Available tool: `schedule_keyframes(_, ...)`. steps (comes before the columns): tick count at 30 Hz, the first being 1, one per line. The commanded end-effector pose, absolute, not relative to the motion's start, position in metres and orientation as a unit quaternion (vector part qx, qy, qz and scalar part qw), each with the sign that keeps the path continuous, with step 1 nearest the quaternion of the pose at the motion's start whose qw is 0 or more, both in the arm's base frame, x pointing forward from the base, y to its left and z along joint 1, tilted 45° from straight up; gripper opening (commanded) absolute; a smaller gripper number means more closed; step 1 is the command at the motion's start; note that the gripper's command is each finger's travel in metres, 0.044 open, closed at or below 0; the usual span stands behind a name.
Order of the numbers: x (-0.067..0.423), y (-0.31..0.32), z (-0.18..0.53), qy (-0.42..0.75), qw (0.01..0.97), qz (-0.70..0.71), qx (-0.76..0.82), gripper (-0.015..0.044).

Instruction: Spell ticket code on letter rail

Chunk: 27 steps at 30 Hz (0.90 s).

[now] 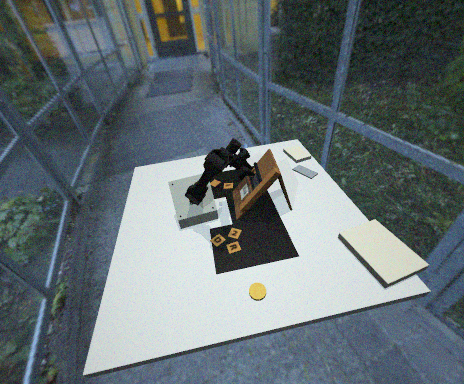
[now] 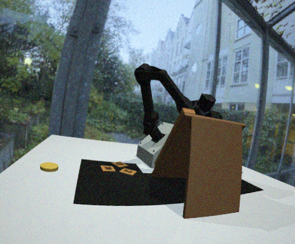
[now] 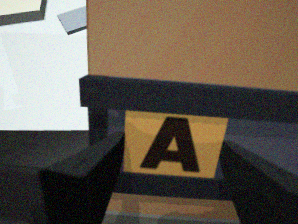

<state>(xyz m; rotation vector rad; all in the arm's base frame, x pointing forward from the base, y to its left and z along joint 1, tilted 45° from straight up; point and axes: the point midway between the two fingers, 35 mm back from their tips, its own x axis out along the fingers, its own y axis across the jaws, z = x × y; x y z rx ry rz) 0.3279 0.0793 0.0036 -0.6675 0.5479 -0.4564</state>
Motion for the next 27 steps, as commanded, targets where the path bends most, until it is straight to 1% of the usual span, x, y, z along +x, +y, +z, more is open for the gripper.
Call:
schedule_keyframes(1,0.3255,0.0763,0.0036,0.266,0.882,-0.217,-0.324,0.0)
schedule_keyframes(27,0.3227,0.0664,0.0135,0.266,0.881,-0.217,-0.324,0.0)
